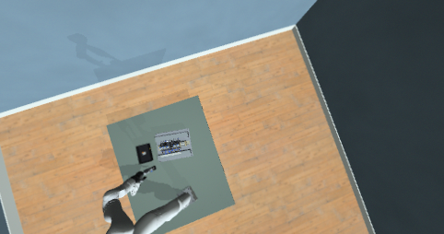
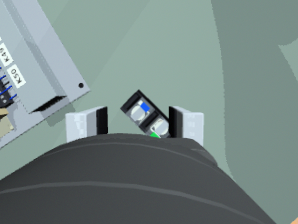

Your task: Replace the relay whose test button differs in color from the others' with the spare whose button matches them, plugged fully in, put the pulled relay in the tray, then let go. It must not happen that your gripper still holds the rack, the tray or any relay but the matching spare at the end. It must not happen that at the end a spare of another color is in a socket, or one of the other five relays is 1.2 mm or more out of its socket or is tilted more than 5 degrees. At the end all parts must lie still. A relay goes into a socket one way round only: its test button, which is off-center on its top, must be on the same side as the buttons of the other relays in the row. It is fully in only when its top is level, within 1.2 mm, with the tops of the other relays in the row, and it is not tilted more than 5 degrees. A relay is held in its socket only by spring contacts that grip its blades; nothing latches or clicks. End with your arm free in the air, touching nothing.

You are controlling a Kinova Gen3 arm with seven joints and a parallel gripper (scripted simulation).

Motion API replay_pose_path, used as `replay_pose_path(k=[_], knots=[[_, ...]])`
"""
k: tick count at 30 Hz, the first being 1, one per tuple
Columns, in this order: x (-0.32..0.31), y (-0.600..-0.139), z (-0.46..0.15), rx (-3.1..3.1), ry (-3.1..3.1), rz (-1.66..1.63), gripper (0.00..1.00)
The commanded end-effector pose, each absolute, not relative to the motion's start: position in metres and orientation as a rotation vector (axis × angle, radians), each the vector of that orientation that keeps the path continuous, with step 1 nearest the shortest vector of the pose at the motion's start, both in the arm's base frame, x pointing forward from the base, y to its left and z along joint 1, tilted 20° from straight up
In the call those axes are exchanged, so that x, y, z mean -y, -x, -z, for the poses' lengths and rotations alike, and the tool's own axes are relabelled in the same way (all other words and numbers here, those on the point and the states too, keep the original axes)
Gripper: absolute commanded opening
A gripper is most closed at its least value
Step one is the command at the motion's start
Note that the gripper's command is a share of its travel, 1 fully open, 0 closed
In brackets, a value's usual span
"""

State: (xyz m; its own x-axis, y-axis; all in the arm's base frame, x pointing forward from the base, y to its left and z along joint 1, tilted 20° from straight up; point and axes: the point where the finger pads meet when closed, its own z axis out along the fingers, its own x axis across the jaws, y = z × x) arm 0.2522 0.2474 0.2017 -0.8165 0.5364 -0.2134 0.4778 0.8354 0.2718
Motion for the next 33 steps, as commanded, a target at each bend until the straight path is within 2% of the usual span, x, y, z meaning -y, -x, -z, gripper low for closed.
replay_pose_path(k=[1, 33], knots=[[-0.2476, -0.2523, -0.2022, -2.729, -0.793, -0.303, 1.00], [-0.2473, -0.2525, -0.2024, -2.527, -1.394, -0.391, 1.00]])
